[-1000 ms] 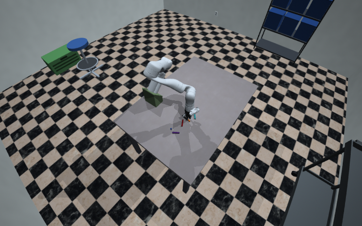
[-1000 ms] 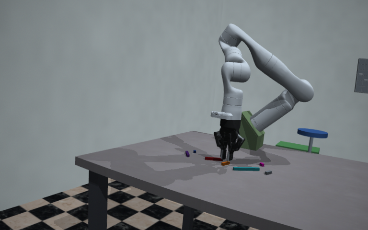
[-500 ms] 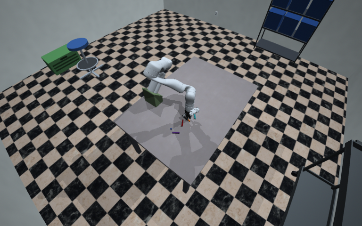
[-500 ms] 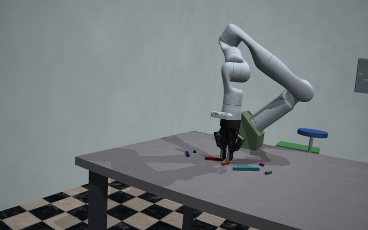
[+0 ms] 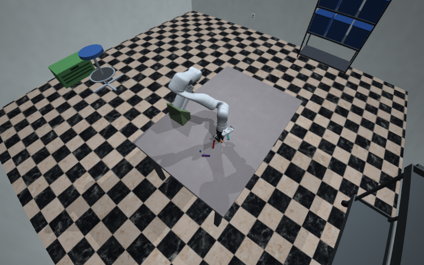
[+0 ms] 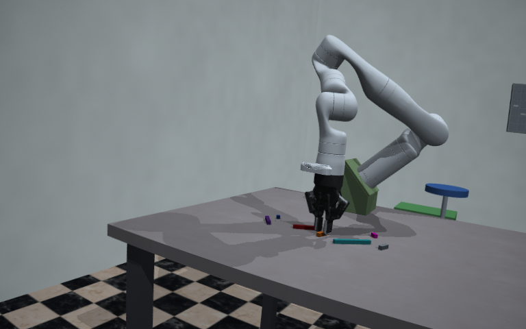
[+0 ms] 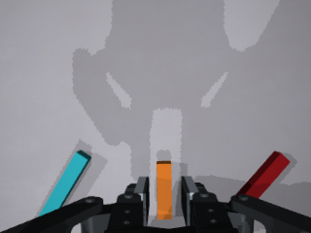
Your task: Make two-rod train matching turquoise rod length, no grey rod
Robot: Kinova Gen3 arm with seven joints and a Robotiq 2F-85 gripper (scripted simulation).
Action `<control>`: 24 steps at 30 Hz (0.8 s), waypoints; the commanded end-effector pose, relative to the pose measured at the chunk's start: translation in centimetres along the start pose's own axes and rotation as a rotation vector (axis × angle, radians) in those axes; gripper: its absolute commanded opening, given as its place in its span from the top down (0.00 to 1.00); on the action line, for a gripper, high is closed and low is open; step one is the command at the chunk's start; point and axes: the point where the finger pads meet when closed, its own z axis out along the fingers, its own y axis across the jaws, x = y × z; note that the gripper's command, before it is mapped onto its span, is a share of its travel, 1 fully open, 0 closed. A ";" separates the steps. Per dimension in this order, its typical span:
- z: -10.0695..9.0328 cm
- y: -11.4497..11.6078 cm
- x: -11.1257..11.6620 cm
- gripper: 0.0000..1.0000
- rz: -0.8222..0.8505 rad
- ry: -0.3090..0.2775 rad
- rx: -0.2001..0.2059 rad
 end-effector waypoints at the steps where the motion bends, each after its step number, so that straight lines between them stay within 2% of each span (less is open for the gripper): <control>1: 0.3 -0.1 0.0 0.76 -0.001 -0.001 0.000; 24: 0.7 -0.1 0.0 0.76 -0.001 -0.001 0.000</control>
